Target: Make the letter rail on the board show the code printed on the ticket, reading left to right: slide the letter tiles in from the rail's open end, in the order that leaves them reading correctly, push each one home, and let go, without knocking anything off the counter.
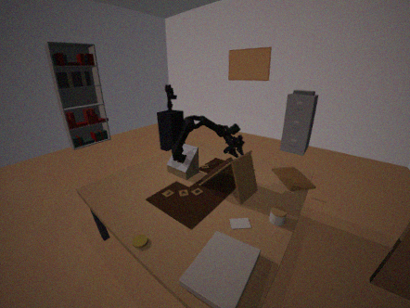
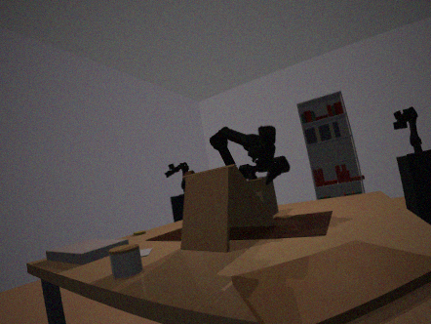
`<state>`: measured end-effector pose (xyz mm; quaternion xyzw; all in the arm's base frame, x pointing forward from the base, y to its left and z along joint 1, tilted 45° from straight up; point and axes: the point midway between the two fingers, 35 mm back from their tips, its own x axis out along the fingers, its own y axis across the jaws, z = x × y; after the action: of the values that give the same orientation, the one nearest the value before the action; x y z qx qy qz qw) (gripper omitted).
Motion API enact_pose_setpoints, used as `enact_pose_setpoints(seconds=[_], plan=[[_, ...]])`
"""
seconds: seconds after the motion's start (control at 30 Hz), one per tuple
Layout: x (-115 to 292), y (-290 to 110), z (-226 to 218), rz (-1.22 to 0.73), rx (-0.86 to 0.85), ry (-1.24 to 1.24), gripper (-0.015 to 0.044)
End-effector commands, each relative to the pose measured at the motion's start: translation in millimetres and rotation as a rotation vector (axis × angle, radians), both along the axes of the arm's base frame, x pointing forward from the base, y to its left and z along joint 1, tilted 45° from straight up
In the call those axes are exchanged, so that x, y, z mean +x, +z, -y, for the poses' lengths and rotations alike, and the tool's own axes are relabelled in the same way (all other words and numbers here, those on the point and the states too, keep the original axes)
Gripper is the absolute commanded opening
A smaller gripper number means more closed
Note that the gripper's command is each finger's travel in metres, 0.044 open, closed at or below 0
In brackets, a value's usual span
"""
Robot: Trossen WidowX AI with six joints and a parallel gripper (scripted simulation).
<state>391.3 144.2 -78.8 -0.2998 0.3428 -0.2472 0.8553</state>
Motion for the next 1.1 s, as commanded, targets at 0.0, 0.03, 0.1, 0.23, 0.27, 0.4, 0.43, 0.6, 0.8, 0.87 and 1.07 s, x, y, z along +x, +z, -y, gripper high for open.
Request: enact_pose_setpoints(seconds=[0.0, 0.03, 0.1, 0.23, 0.27, 0.4, 0.43, 0.6, 0.8, 0.87, 1.07], plan=[[-2, 1, 2, -0.006, 0.0, 0.002, 0.0], [-2, 2, 3, -0.006, 0.0, 0.002, 0.0], [-2, 2, 3, -0.006, 0.0, 0.002, 0.0], [-2, 3, 5, -0.006, 0.0, 0.002, 0.0], [-2, 4, 5, -0.006, 0.0, 0.002, 0.0], [-3, 5, 7, -0.006, 0.0, 0.002, 0.0], [-3, 5, 7, -0.006, -0.001, 0.002, 0.0], [-4, 7, 9, -0.006, -0.001, 0.002, 0.0], [-4, 10, 11, -0.006, -0.001, 0.002, 0.0], [-4, 10, 12, -0.006, -0.001, 0.002, 0.0], [-5, 12, 14, -0.006, -0.001, 0.002, 0.0]])
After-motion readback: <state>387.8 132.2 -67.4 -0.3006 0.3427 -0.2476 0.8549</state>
